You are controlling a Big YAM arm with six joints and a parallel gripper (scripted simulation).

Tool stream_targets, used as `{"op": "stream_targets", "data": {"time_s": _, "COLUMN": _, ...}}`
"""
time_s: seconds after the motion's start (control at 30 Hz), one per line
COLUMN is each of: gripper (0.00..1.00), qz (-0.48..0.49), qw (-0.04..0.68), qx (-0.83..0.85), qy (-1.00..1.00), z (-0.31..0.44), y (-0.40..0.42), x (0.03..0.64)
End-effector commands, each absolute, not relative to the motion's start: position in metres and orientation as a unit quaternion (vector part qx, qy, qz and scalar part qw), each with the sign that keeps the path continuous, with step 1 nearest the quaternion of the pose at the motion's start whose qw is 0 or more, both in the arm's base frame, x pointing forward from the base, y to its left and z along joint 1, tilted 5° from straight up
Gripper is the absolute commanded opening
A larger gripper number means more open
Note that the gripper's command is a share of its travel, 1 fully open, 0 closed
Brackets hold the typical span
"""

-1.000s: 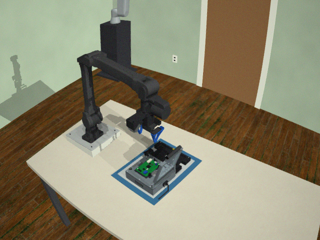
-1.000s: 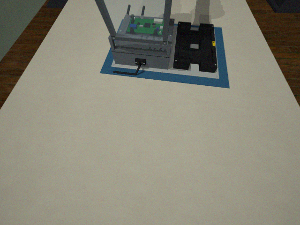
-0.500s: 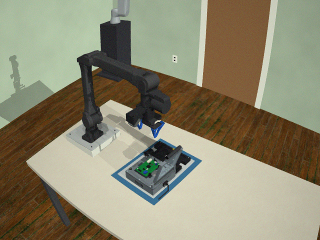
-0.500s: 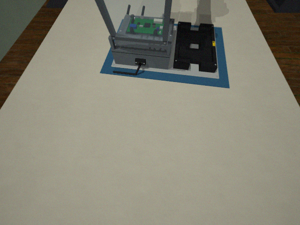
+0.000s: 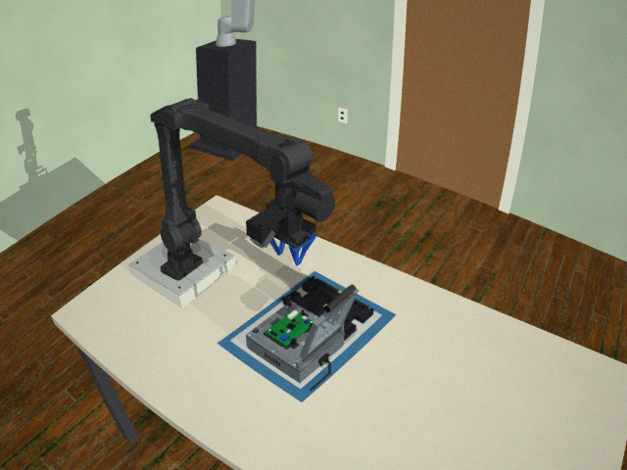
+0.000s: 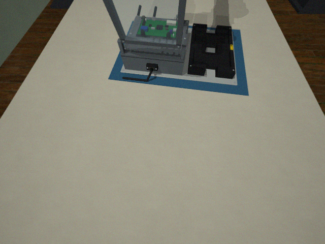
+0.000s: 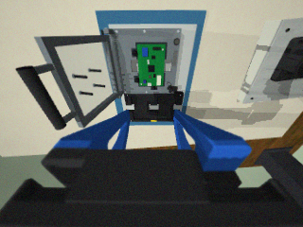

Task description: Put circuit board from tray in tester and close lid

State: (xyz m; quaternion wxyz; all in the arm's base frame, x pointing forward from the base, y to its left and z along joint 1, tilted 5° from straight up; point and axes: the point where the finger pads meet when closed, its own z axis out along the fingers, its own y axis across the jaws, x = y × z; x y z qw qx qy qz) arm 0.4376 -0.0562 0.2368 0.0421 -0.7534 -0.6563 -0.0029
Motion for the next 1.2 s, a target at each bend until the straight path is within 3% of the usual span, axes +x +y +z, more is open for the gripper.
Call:
{"op": "stream_targets", "data": {"time_s": 0.0, "gripper": 0.48, "qz": -0.030, "qw": 0.007, "qx": -0.753, "qy": -0.657, "z": 0.2744, "y": -0.0626, "x": 0.4508}}
{"op": "stream_targets", "data": {"time_s": 1.17, "gripper": 0.48, "qz": -0.027, "qw": 0.011, "qx": -0.753, "qy": -0.657, "z": 0.2706, "y": -0.0627, "x": 0.4541}}
